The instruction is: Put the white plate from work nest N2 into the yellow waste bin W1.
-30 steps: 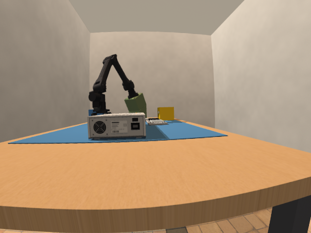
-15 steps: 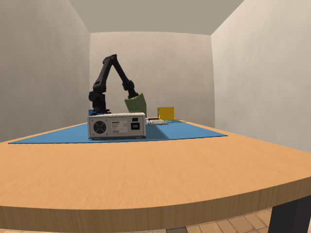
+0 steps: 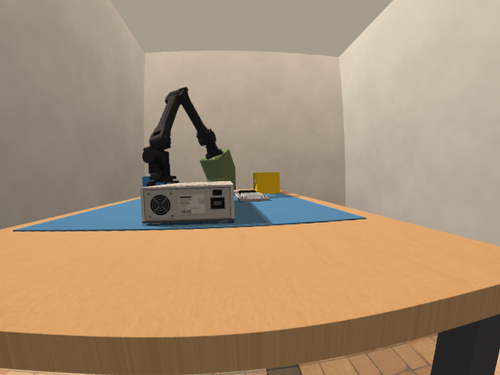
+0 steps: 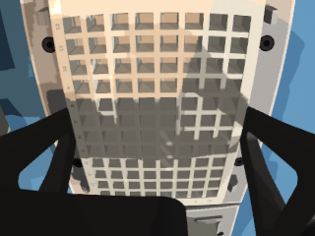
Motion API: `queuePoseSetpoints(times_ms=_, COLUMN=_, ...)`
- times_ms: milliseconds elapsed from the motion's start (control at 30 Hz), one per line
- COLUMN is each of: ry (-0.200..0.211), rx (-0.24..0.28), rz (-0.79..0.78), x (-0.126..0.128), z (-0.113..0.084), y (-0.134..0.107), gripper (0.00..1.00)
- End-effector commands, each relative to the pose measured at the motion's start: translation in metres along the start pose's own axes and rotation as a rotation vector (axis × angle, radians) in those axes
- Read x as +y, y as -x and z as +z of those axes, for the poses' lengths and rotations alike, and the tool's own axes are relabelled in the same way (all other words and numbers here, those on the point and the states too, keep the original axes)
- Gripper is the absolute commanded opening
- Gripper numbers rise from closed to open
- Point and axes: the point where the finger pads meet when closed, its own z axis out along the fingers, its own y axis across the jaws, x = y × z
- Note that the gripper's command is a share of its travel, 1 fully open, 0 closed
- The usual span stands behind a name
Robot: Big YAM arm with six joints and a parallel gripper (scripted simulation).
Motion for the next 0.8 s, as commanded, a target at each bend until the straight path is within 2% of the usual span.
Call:
queuePoseSetpoints(times_ms=0, ry=-0.005, rx=-0.029, rz=-0.003, x=-0.007, z=0.0, y=0.018, gripper=0.0)
queuePoseSetpoints(times_ms=500, ry=-0.004, rx=-0.025, rz=-0.005, x=-0.005, z=-0.001, y=0.018, gripper=0.0)
queuePoseSetpoints(times_ms=767, ry=-0.011, rx=-0.054, rz=0.0, x=-0.01, z=-0.026, y=0.027, gripper=0.0)
